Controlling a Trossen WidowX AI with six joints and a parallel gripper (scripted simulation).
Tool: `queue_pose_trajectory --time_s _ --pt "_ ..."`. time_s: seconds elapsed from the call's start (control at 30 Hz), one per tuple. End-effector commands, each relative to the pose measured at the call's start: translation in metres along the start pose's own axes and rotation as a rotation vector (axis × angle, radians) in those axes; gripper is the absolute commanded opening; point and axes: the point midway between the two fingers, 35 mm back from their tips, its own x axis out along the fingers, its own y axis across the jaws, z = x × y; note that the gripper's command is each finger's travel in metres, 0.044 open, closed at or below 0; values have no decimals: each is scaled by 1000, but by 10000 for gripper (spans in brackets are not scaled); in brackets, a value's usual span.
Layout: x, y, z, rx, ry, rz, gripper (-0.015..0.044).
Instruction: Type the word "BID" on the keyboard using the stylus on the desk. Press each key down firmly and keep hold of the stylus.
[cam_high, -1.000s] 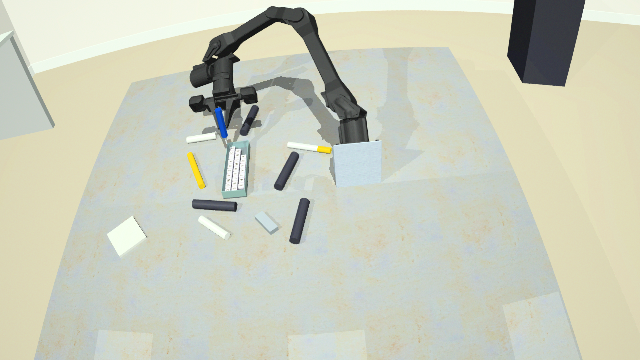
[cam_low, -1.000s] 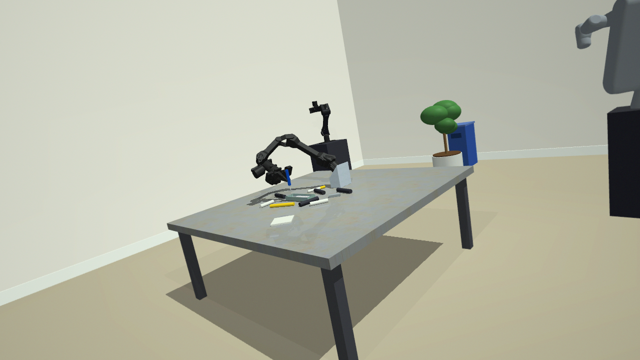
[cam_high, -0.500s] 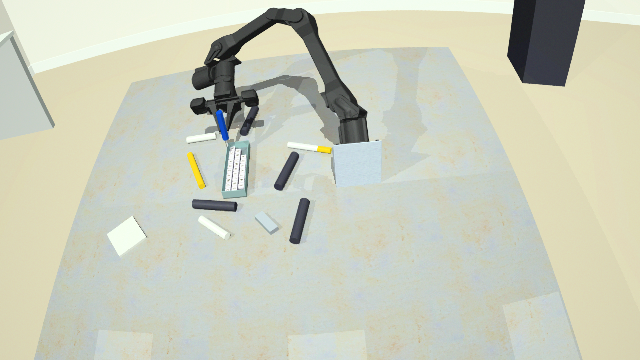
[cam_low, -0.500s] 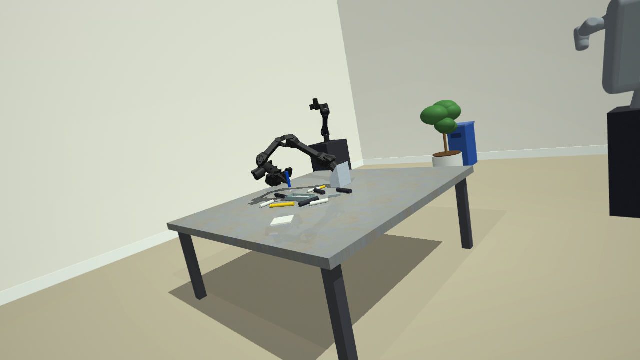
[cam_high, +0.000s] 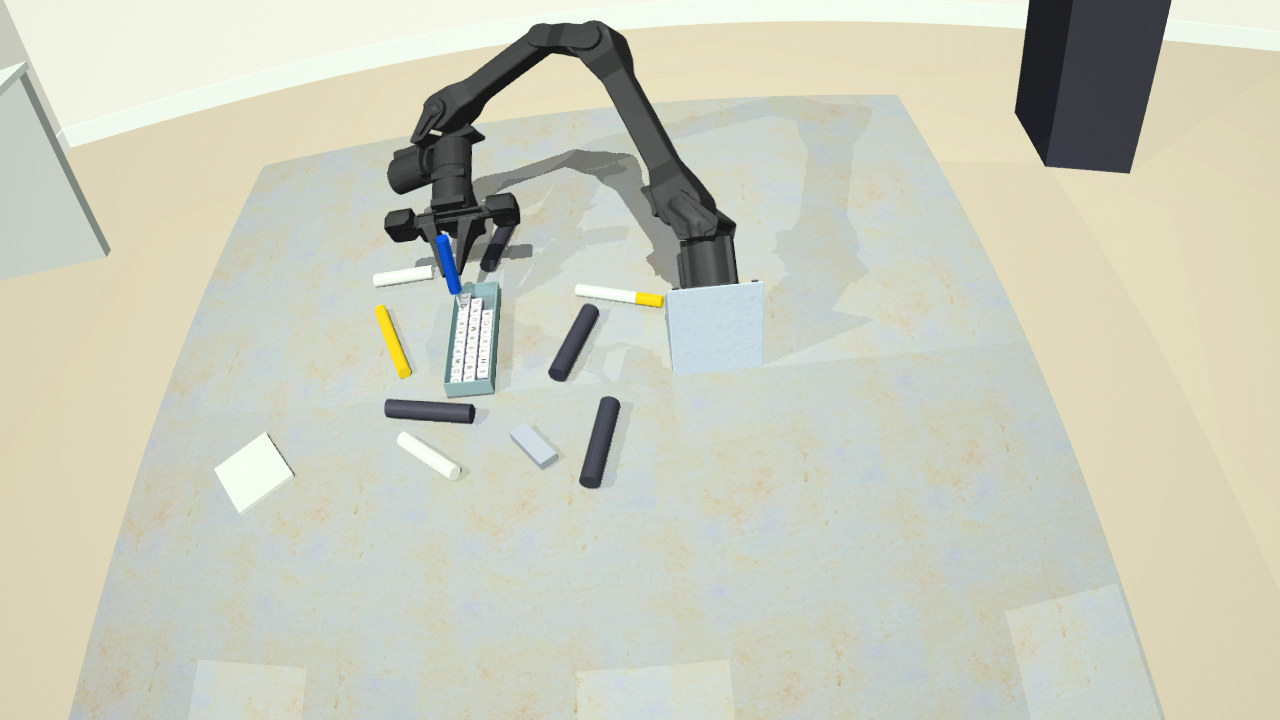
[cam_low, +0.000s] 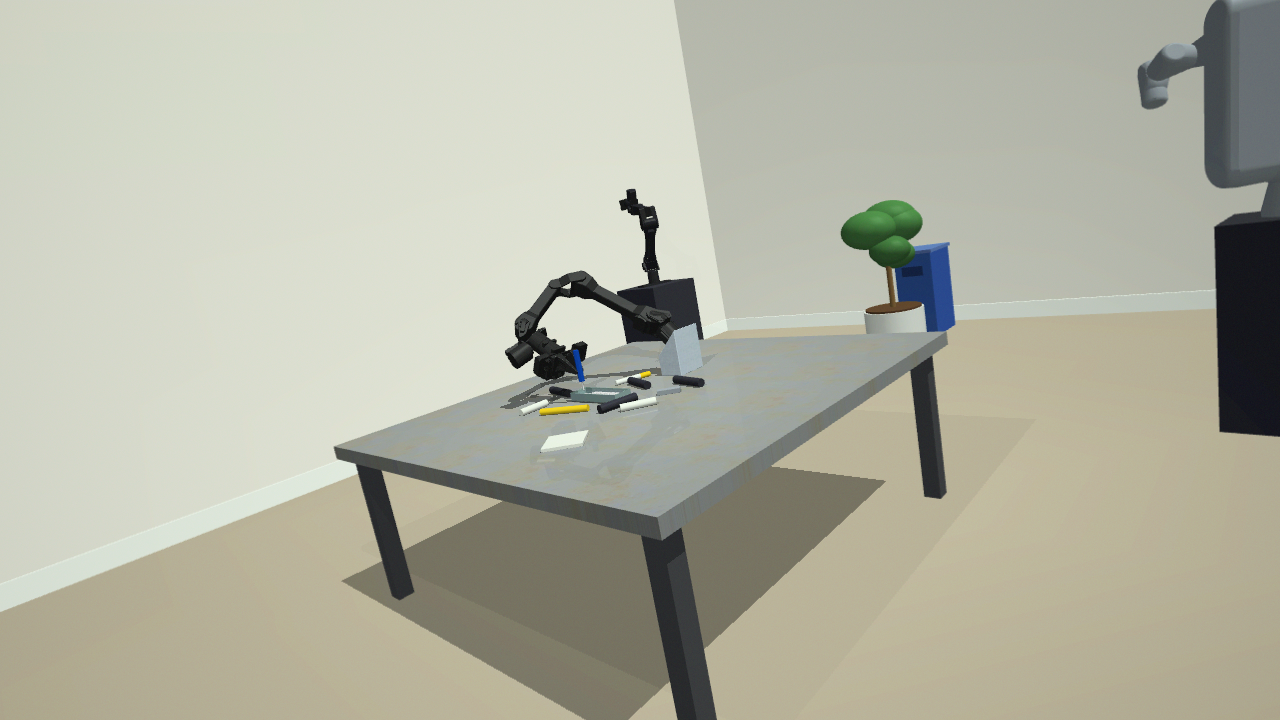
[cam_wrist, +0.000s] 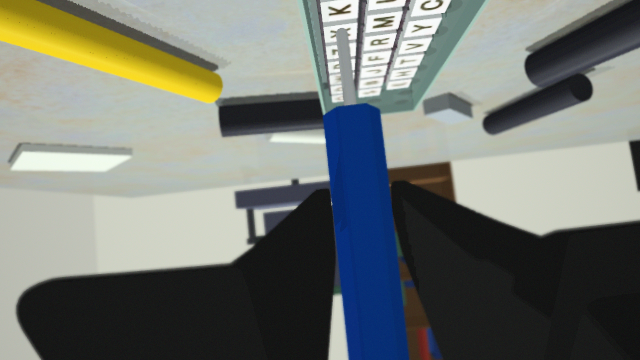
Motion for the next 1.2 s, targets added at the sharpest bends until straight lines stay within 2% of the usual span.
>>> queue_pose_trajectory --time_s 0.0,1.17 --pt "2 -1 0 -5 0 -3 81" --pt "7 -1 11 -5 -1 -4 81"
